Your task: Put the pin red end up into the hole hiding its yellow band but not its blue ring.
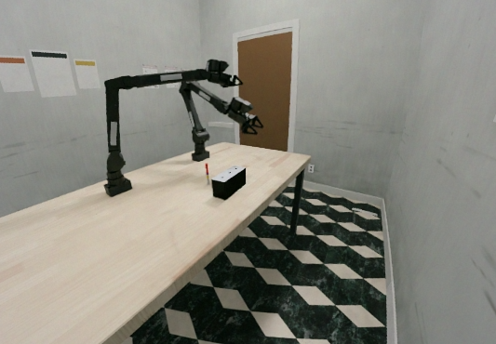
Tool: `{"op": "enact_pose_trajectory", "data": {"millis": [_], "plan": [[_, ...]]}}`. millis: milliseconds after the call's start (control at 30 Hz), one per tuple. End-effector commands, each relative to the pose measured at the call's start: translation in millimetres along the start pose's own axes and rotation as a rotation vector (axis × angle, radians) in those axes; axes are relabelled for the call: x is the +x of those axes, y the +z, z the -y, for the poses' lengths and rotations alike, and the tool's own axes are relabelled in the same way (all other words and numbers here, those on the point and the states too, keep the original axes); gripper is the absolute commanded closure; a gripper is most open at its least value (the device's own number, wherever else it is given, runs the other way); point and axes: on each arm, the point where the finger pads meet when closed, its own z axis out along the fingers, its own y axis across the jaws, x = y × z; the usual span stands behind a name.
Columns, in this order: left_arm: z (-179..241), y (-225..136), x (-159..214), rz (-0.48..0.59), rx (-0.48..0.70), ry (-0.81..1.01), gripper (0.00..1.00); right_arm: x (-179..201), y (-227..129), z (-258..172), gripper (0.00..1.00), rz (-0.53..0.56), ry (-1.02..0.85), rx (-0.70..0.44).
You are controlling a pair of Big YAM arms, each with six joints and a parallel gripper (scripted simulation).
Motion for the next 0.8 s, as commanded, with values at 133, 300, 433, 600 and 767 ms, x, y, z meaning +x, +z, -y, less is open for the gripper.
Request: {"op": "enact_pose_trajectory", "data": {"millis": [133,300,433,600,767], "plan": [[151.5,-25.1,3.8,-0.090,0.338,0.105,0.00,-27.7,5.5,7.5,0.00,0.044,0.014,0.011],[224.5,-65.0,42.3,-0.183,0.522,0.206,0.00,-27.7,5.5,7.5,0.00,0.044,0.014,0.011],[276.4,-104.4,64.2,-0.238,0.664,0.286,0.00,-20.3,-5.4,22.1,0.00,0.017,-0.010,0.027],[292.8,-120.3,75.5,-0.263,0.714,0.319,0.00,-11.4,-34.6,54.2,0.00,-0.020,-0.056,0.043],[303.7,-131.7,83.1,-0.279,0.750,0.343,0.00,9.2,-74.5,103.2,0.00,-0.083,-0.084,0.059]]}}
